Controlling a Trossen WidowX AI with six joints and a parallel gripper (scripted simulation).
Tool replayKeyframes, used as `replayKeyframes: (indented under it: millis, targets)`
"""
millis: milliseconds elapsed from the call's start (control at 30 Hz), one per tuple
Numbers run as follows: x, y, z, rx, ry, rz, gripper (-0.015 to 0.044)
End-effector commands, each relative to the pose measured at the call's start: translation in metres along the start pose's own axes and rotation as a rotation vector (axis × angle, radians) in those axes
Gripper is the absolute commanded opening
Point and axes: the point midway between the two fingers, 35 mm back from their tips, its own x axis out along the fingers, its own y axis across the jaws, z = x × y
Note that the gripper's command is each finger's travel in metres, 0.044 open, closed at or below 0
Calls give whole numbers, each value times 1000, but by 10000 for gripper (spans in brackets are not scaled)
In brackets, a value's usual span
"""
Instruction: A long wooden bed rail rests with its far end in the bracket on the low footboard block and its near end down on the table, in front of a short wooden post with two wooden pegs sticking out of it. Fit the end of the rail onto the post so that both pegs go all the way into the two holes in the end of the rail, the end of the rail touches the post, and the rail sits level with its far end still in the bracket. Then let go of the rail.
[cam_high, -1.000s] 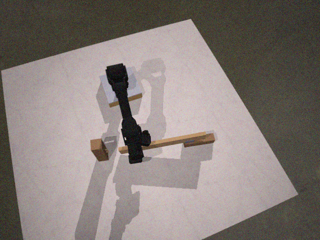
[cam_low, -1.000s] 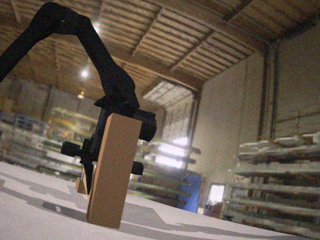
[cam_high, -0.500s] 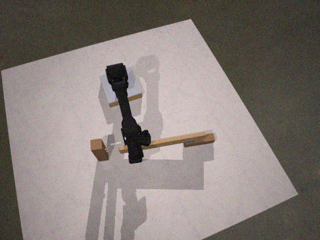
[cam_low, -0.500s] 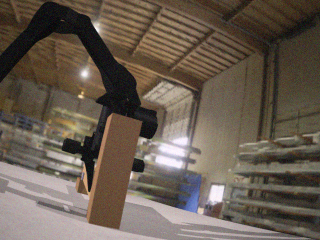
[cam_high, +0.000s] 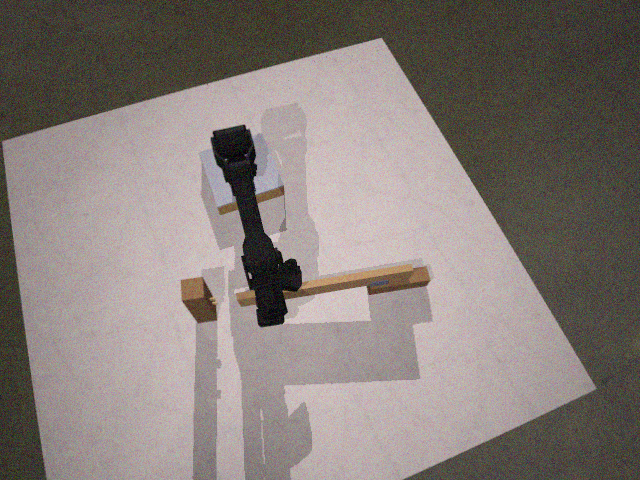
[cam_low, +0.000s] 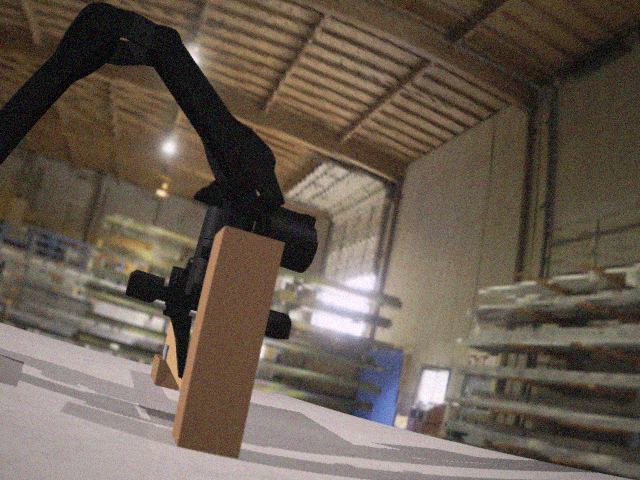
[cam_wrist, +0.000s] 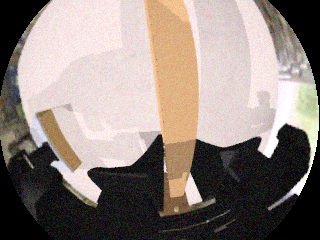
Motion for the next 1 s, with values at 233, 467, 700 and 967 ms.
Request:
replayKeyframes:
  millis: [233,467,700,967]
  targets:
    - [-11,-4,1,-2,-10,-19,0]
    - [-14,-4,1,-2,-10,-19,0]
    - [-18,-3,1,-2,-10,-19,0]
    - [-22,-3,1,-2,-10,-19,0]
